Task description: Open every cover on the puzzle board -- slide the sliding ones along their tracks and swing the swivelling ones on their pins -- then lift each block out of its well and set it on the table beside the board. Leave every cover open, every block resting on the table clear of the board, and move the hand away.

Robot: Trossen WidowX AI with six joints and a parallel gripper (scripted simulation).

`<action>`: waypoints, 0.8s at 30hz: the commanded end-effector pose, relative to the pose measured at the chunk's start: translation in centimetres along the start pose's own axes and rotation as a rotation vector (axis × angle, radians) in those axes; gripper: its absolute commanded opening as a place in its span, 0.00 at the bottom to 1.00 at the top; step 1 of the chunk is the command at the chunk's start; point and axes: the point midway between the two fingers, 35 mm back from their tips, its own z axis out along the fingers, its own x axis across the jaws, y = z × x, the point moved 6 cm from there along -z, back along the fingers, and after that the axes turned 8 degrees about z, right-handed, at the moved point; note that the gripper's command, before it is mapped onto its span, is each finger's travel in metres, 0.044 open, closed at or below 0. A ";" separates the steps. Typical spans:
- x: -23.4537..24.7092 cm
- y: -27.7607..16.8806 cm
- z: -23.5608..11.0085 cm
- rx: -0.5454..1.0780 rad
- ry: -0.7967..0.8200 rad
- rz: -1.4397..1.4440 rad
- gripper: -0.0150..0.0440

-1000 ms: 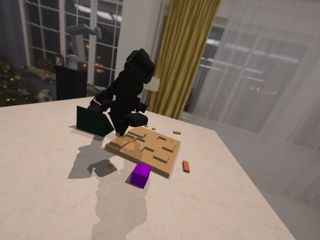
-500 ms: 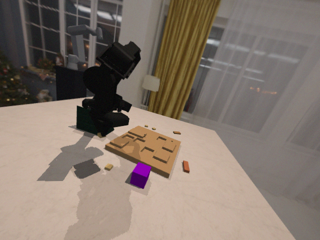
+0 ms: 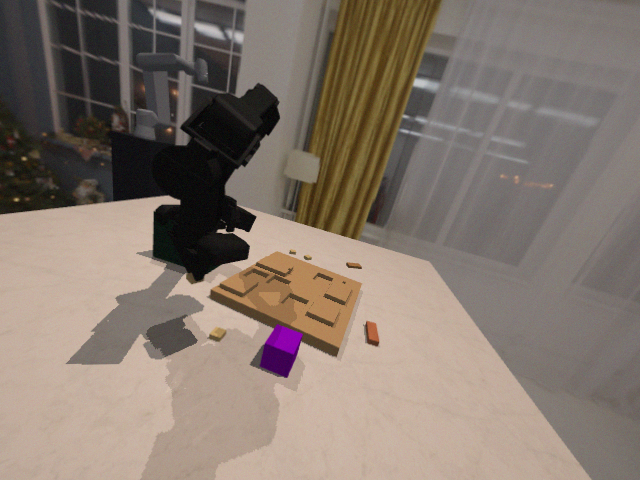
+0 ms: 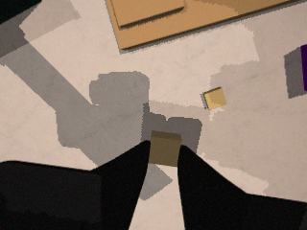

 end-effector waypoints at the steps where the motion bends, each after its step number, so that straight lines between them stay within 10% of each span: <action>1: 0.0 0.0 0.9 -0.005 0.002 0.004 0.39; 24: -0.2 0.1 4.7 -0.006 0.002 0.004 0.39</action>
